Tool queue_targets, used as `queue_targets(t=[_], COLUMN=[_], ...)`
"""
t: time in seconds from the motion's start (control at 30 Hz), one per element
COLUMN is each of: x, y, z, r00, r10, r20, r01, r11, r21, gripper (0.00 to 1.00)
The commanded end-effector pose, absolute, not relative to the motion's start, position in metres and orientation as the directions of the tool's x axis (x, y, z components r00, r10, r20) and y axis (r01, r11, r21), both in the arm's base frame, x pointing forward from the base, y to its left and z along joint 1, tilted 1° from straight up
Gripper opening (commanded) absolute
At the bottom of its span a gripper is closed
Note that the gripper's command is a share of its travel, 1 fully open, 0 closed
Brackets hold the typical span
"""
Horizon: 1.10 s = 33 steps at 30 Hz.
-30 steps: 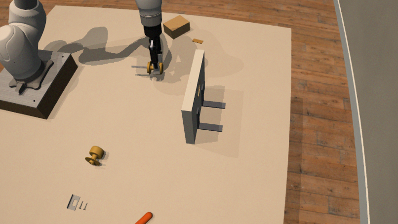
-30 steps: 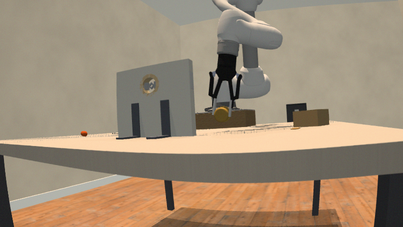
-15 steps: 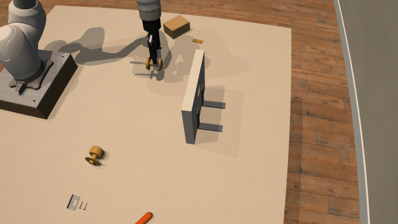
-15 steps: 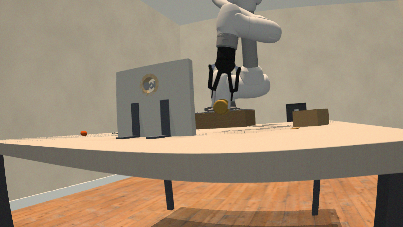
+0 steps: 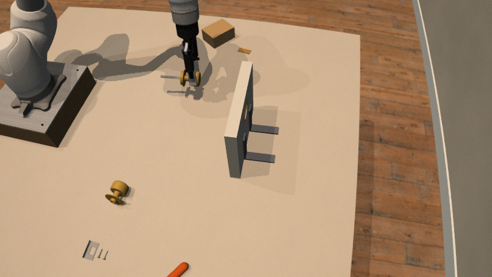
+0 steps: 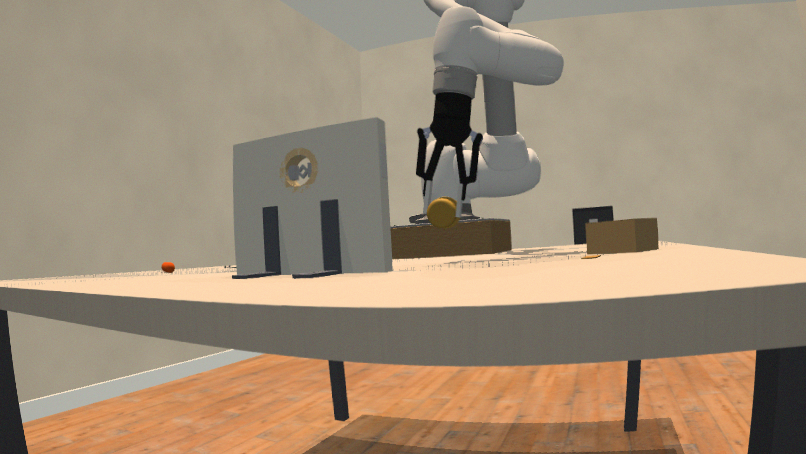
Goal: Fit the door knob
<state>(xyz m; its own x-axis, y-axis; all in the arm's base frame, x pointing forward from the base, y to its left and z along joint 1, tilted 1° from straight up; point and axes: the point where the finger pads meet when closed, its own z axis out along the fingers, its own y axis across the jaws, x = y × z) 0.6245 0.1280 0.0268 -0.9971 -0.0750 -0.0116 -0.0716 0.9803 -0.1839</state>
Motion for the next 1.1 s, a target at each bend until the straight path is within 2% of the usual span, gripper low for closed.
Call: queue_targets(t=[0.0,0.33,0.63,0.93,1.07], x=[0.624,0.625,0.625,0.630,0.630], y=[0.128,0.128,0.124,0.104,0.103], z=[0.027,0.027,0.029,0.037,0.037], r00=[-0.997,-0.996,-0.903,-0.896,-0.855], r10=[-0.075,-0.093,-0.429,-0.443,-0.518], r20=[-0.012,-0.010,0.022,0.024,0.031], r01=[-0.072,-0.090,-0.427,-0.440,-0.516], r11=[0.980,0.979,0.889,0.882,0.842], r21=[-0.184,-0.183,-0.167,-0.166,-0.159], gripper=[0.42,0.42,0.42,0.42,0.42])
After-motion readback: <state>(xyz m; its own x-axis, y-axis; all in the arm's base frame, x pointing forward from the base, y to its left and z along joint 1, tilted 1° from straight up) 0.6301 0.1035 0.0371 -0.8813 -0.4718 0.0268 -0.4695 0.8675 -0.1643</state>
